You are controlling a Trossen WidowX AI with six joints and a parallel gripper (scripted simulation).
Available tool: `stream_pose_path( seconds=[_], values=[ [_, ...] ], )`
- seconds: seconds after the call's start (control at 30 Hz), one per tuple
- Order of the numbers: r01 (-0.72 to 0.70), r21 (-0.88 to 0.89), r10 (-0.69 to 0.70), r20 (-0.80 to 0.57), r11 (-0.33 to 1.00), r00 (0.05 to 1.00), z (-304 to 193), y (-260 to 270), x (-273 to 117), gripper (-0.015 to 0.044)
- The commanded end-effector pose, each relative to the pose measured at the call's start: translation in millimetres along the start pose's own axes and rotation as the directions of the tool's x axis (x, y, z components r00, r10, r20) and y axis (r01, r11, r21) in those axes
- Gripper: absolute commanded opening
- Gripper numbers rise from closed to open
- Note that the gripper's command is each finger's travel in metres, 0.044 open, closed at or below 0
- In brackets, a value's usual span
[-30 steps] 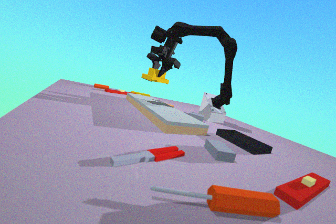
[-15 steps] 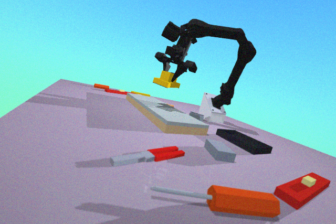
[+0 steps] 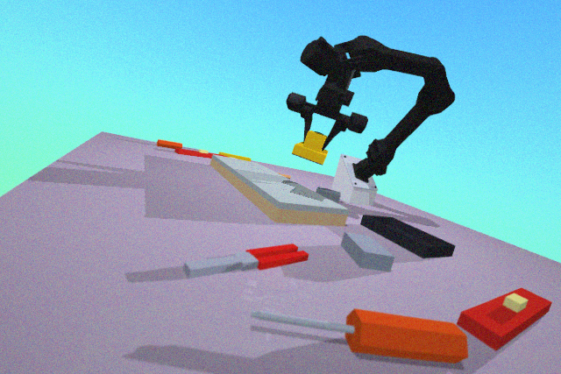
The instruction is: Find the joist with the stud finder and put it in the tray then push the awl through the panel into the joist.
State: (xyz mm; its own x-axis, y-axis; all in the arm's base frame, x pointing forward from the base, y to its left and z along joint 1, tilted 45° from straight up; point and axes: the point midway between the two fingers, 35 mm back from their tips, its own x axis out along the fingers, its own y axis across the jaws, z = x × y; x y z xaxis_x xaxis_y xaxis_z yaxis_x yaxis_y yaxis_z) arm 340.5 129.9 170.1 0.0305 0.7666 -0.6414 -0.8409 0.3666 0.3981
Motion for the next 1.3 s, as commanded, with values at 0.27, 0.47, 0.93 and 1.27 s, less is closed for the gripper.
stream_pose_path(
  seconds=[0.27, 0.47, 0.93, 1.27],
  values=[
    [-0.054, -0.209, 0.061, 0.028, 0.976, 0.998, 19.0, 80.4, 2.8, 0.0],
    [-0.085, -0.303, 0.1, 0.034, 0.949, 0.994, 20.4, 119.4, 4.0, 0.0],
    [-0.156, -0.508, 0.205, 0.04, 0.847, 0.978, 7.0, 204.7, 1.1, 0.0],
    [-0.194, -0.619, 0.276, 0.037, 0.761, 0.961, -10.9, 250.5, -4.3, 0.0]
  ],
)
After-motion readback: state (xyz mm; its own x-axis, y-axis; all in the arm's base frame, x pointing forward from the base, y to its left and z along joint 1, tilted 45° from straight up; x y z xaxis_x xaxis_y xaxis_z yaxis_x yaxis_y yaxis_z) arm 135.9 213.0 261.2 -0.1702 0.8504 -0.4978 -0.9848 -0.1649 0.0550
